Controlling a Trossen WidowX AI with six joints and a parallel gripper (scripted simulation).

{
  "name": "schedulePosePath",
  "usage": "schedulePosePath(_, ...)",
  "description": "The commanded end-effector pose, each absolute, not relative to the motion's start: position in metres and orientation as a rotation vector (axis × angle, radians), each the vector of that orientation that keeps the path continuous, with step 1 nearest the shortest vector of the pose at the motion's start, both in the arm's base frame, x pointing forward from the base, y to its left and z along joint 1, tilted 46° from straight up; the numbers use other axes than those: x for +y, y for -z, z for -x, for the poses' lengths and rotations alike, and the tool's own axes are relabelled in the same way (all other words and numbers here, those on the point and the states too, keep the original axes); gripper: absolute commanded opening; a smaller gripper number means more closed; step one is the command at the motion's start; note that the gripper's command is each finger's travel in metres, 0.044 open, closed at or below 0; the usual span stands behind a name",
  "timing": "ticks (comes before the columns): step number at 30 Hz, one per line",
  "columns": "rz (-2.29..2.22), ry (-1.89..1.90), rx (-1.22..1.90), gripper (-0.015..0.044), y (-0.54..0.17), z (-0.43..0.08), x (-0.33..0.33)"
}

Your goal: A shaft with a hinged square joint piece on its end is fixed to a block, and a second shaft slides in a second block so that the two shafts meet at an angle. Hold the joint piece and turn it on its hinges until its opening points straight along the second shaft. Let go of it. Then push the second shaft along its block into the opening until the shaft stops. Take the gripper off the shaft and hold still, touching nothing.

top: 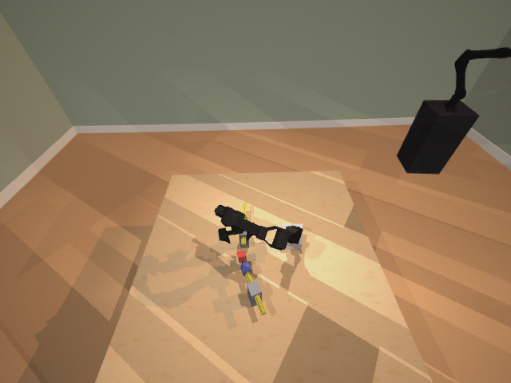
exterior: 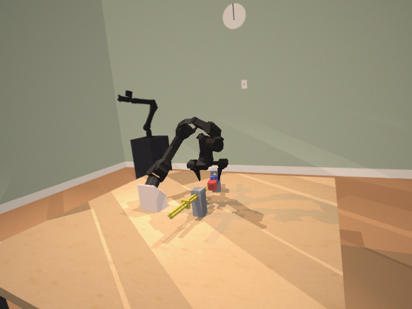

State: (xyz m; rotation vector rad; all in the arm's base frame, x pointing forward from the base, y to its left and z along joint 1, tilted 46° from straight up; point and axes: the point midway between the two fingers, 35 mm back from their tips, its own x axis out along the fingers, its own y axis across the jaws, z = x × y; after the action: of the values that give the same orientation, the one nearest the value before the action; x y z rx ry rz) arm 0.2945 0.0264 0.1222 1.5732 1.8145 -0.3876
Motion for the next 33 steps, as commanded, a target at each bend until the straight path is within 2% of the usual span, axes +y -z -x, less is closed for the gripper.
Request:
schedulePosePath(1, -1.58, 0.389, 1.82, 0.044, -0.108, -0.293, 0.042)
schedulePosePath(11, -1.582, 0.383, 1.823, 0.044, -0.085, -0.29, 0.067)
schedulePosePath(24, -1.584, 0.382, 1.824, 0.044, -0.119, -0.275, 0.1)
schedulePosePath(33, -1.584, 0.382, 1.824, 0.044, -0.115, -0.275, 0.106)
